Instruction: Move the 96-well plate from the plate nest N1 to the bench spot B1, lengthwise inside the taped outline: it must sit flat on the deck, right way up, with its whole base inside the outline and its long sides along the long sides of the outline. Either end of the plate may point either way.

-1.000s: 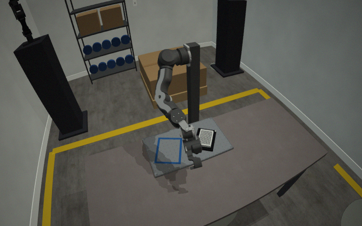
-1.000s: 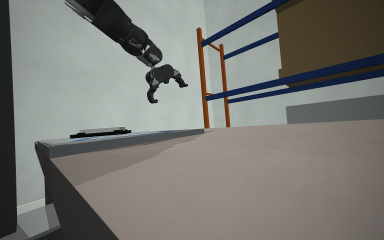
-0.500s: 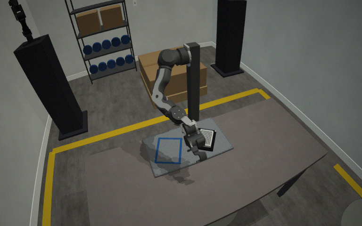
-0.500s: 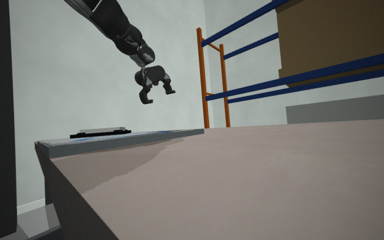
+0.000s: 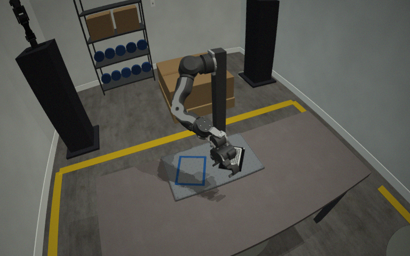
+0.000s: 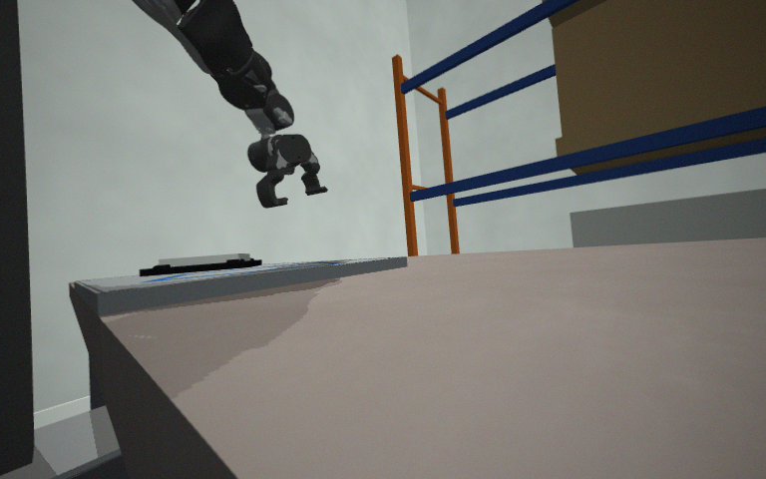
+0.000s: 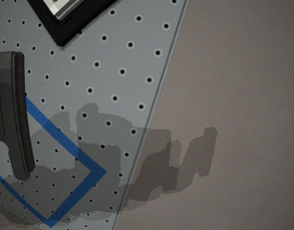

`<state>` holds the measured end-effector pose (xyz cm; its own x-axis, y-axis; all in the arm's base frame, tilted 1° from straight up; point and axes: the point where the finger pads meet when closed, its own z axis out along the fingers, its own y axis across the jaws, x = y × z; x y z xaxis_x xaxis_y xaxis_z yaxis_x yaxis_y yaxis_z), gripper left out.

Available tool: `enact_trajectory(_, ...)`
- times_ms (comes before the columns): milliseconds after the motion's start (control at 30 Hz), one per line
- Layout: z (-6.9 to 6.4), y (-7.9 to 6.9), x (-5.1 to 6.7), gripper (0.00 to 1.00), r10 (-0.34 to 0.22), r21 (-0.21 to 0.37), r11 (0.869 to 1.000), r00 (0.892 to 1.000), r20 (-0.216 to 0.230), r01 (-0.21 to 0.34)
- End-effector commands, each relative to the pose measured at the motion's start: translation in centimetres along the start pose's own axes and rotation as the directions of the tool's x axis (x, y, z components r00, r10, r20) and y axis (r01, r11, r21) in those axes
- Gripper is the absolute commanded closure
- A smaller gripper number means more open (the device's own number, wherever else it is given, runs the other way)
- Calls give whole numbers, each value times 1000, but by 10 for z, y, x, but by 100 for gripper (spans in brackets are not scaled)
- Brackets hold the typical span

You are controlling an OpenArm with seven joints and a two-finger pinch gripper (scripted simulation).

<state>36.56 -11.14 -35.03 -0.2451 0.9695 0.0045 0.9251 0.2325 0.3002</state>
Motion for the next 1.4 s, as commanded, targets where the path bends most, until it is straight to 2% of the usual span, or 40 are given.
enact_trajectory(0, 0, 0, 1, 23, -4, 5, 1000, 1000, -2, 4)
enact_trajectory(200, 0, 0, 1, 23, -4, 5, 1000, 1000, -2, 4)
enact_trajectory(267, -2, -9, 16, 23, -94, 39, 995, 995, -19, 95)
enact_trajectory(300, -2, -15, 23, 23, -140, 60, 988, 990, -28, 141)
enact_trajectory(367, -4, -25, 37, 23, -230, 100, 967, 972, -50, 234)
enact_trajectory(767, -4, -25, 37, 23, -230, 100, 967, 972, -50, 234)
enact_trajectory(833, -5, -34, 52, 23, -313, 129, 938, 947, -74, 321)
enact_trajectory(933, -7, -50, 73, 23, -435, 183, 874, 893, -118, 450)
enact_trajectory(1333, -7, -50, 73, 23, -435, 183, 874, 893, -118, 450)
enact_trajectory(1367, -8, -53, 80, 23, -468, 190, 853, 874, -131, 486)
